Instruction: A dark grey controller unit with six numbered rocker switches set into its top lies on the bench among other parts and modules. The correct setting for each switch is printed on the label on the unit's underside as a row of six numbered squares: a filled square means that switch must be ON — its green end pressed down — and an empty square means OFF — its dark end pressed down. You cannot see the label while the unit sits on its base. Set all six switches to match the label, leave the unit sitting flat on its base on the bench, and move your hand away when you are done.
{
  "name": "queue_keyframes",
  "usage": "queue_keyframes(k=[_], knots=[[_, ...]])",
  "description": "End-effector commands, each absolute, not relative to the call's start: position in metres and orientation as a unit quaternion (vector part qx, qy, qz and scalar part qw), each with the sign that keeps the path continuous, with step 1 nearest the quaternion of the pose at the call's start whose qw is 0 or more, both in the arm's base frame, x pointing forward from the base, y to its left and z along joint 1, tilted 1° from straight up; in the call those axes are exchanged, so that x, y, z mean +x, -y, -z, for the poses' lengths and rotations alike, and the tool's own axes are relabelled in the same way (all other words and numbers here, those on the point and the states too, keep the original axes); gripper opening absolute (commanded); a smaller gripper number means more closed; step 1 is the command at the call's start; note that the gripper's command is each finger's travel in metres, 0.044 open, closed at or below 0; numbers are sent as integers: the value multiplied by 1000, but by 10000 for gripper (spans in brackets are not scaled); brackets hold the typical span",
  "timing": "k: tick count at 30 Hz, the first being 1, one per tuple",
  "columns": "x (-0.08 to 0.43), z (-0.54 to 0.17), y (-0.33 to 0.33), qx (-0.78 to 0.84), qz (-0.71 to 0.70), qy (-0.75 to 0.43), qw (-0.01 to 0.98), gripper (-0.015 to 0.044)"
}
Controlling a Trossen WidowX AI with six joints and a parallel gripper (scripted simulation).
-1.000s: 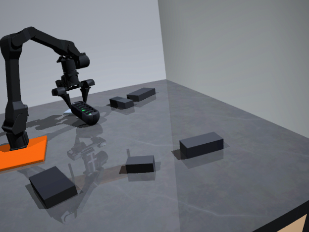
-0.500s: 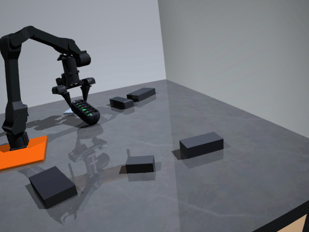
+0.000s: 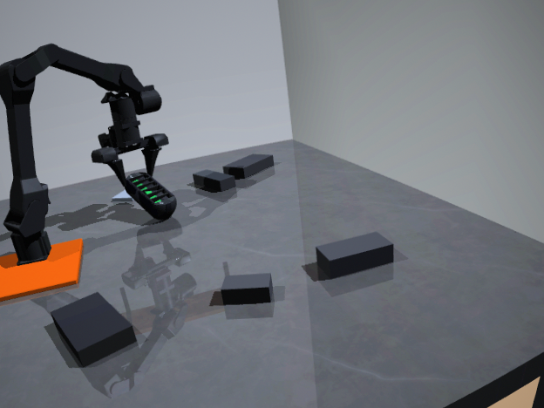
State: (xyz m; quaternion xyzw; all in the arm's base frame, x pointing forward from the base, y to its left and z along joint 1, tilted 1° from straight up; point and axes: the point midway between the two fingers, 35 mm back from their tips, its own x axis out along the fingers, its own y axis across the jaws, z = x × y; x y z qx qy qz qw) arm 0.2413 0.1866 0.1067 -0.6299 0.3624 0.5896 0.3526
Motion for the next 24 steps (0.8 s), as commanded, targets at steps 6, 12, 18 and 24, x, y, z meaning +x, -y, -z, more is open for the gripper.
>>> queue_keyframes(k=[6,12,18,24], knots=[[246,-116,-181,-627,-591,-357,359,336],[247,-119,-178,-624,-595,-355,361,336],[249,-122,-175,-621,-598,-353,363,336],[250,-125,-172,-618,-601,-352,365,336]])
